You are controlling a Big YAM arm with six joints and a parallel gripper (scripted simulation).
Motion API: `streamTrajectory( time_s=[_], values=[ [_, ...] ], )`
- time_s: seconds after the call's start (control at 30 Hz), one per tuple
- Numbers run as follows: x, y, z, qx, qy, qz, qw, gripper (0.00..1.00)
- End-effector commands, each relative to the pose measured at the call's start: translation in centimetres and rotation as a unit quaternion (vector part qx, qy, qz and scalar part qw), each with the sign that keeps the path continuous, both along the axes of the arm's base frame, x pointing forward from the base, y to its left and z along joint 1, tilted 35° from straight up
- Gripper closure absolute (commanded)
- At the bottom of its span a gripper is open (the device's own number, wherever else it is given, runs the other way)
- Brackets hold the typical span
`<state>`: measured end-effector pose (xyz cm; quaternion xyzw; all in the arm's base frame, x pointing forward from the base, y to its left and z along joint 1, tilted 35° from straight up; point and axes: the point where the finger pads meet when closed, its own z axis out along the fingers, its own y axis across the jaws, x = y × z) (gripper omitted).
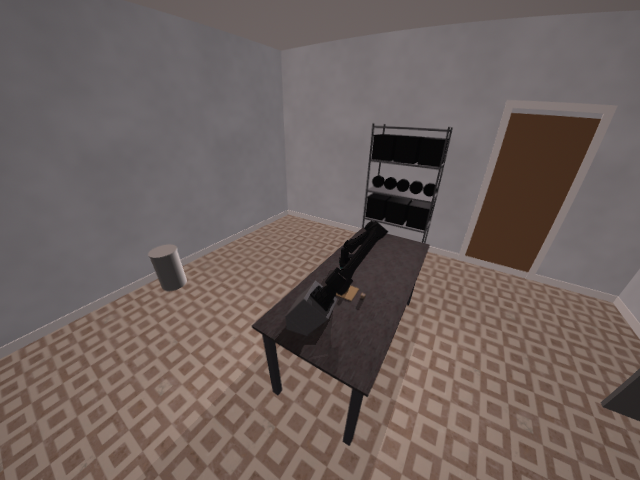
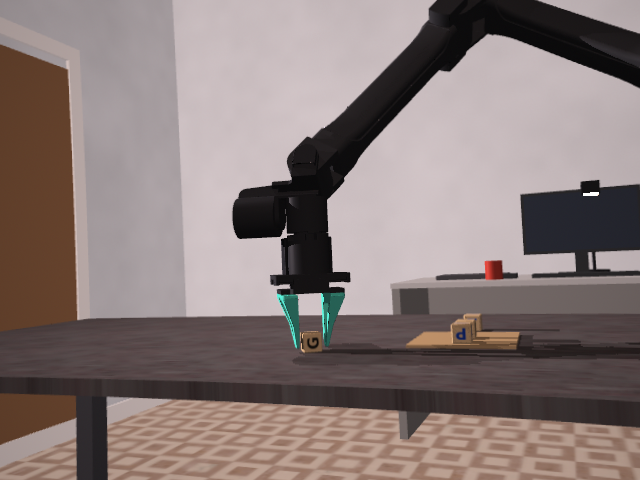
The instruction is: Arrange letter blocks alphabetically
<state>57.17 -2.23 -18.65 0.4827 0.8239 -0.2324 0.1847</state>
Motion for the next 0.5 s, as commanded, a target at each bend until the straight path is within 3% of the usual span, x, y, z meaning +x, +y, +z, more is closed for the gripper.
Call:
streamTrajectory(
  time_s=[0.0, 0.1, 0.13, 0.47],
  values=[
    [1.58, -0.05, -0.16, -0.001, -0.012, 0.001, 1.000, 0.61],
    [1.58, -0.05, -0.16, -0.001, -0.012, 0.001, 1.000, 0.61],
    [1.58, -0.05, -0.16, -0.001, -0.012, 0.001, 1.000, 0.80],
    [1.58, -0.05, -0.16, -0.001, -0.012, 0.001, 1.000, 0.80]
  ],
)
